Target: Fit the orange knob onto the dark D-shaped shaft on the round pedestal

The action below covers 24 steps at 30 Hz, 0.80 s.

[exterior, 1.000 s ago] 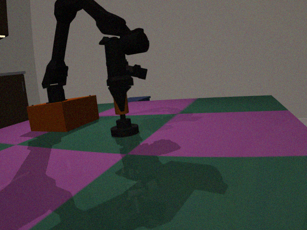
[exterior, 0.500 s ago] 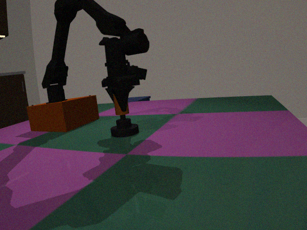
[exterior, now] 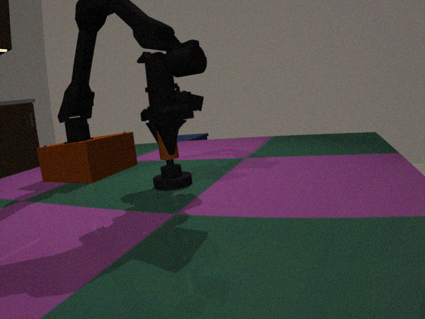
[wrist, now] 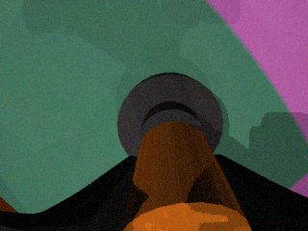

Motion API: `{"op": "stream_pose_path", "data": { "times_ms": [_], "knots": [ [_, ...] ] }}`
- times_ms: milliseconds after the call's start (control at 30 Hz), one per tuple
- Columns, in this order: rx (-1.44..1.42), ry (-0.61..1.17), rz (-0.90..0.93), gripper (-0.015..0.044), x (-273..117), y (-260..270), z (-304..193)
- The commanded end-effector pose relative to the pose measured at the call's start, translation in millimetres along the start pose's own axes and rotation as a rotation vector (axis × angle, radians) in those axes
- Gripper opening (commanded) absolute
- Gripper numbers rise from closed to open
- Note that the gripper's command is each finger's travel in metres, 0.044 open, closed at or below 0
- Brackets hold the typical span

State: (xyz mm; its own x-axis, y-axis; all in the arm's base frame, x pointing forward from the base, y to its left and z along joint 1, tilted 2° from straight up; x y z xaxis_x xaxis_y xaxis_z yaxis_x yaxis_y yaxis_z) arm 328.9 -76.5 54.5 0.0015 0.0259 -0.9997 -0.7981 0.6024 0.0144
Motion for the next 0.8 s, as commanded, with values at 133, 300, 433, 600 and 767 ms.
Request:
{"op": "stream_pose_path", "data": {
  "times_ms": [133, 300, 433, 600, 767],
  "knots": [
    [-0.029, 0.003, -0.002, 0.0000, -4.6, -1.2, 0.3],
    [-0.203, 0.003, -0.002, 0.0000, -2.8, -1.2, 0.2],
    [-0.213, 0.003, -0.002, 0.0000, -0.7, -0.2, -0.4],
    [-0.213, 0.003, -0.002, 0.0000, 0.2, -0.1, -0.5],
    [-0.213, 0.003, -0.002, 0.0000, 1.5, -0.4, -0.3]
  ]
}}
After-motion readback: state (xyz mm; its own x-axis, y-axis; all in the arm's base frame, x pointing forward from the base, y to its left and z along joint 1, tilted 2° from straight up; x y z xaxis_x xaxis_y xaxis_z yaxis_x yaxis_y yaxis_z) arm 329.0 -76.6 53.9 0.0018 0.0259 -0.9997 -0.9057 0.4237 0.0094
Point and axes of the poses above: the point midway between the two fingers, 35 mm back from their tips, its own x axis out along the fingers, its own y axis across the jaws, z = x × y, the point moved 6 cm from there along -x, back along the fingers, and after that the axes turned 9 degrees about -x, right-handed, at the moved point
